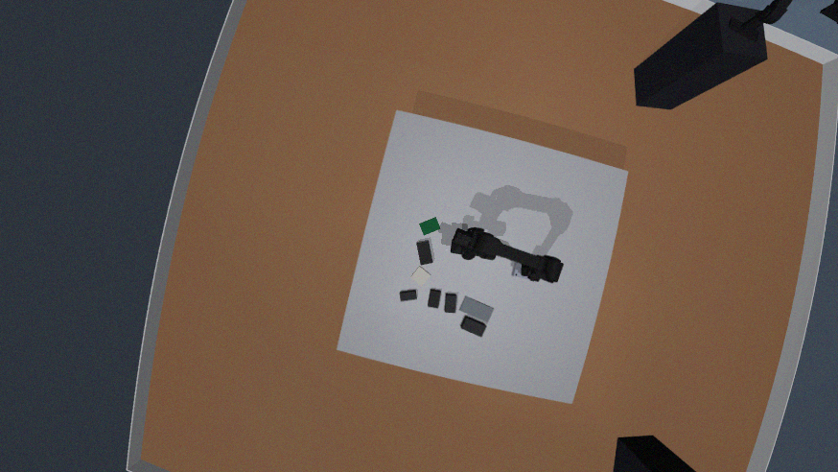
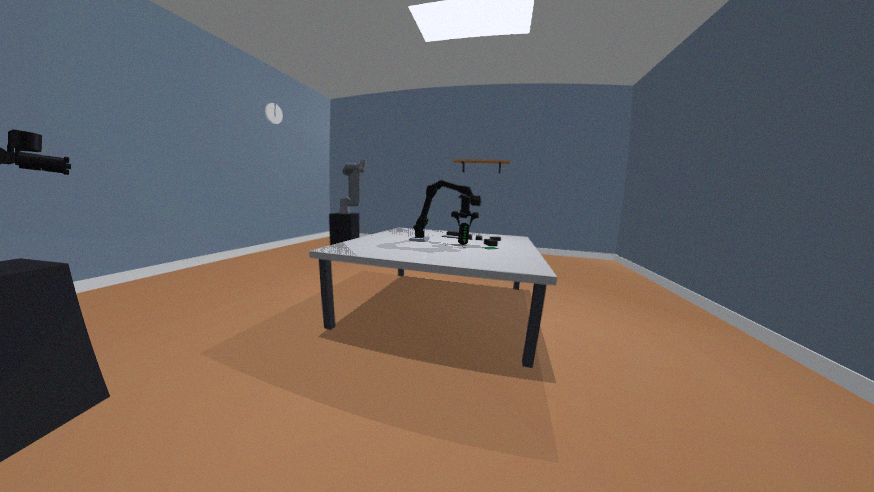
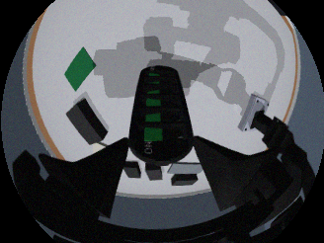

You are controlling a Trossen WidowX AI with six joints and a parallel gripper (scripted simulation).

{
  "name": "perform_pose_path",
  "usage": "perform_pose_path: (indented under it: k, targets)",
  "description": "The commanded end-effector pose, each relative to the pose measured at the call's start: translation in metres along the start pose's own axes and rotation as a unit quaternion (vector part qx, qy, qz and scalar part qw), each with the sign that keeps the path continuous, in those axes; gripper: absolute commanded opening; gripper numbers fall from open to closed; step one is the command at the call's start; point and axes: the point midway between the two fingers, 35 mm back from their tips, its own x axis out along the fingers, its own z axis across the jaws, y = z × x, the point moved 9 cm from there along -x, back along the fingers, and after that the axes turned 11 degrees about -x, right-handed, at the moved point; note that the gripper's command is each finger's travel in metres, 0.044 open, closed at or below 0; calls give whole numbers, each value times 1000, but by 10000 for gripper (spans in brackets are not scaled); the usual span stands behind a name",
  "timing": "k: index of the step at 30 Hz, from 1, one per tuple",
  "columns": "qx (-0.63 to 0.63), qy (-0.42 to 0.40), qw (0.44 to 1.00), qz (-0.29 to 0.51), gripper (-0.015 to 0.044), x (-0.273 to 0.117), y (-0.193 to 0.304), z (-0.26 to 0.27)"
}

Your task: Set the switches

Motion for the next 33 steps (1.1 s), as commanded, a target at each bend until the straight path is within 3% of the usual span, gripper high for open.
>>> perform_pose_path:
  k: [1,33]
  targets:
    - [1,-2,1000,-1,336,-2,-7,-1]
    - [1,-6,1000,20,336,-11,-36,-7]
